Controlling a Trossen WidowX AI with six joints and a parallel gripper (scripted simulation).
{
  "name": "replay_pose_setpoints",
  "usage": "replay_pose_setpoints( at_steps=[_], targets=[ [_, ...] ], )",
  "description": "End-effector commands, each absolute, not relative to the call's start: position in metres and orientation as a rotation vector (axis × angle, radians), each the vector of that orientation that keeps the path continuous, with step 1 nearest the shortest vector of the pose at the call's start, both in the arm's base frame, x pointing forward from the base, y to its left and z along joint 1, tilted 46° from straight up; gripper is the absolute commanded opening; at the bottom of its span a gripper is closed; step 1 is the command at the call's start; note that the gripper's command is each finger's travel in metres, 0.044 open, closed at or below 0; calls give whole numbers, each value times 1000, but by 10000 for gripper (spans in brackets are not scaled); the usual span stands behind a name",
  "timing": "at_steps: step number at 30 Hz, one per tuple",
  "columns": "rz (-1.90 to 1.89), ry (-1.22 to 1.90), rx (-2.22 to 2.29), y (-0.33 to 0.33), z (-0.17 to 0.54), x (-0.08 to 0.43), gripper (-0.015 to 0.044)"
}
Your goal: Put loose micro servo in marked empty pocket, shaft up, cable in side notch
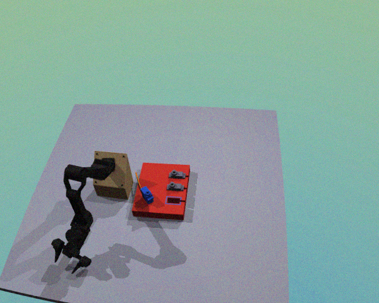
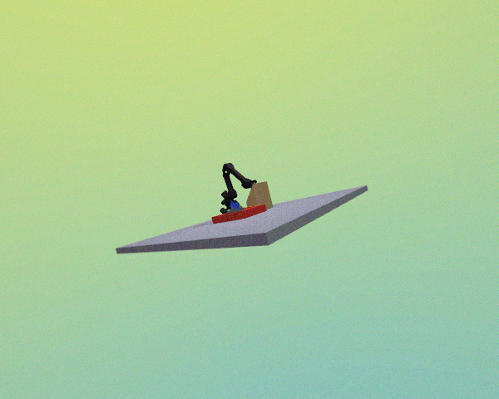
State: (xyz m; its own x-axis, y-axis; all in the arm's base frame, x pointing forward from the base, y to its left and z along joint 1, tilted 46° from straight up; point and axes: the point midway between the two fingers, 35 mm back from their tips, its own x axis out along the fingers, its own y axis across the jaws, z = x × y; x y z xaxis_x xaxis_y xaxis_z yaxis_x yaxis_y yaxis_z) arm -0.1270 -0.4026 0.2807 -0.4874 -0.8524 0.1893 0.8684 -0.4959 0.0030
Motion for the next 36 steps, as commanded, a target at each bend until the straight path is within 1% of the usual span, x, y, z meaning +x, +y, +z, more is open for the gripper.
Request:
replay_pose_setpoints(
  at_steps=[1,7,15,36],
  targets=[
    [-2015,-84,-204,-411,285,-103,440],
    [-1938,-33,-201,-420,284,-74,440],
    [-1854,-78,-227,-423,302,-42,440],
    [-1736,67,-239,-427,288,14,440]
  ],
)
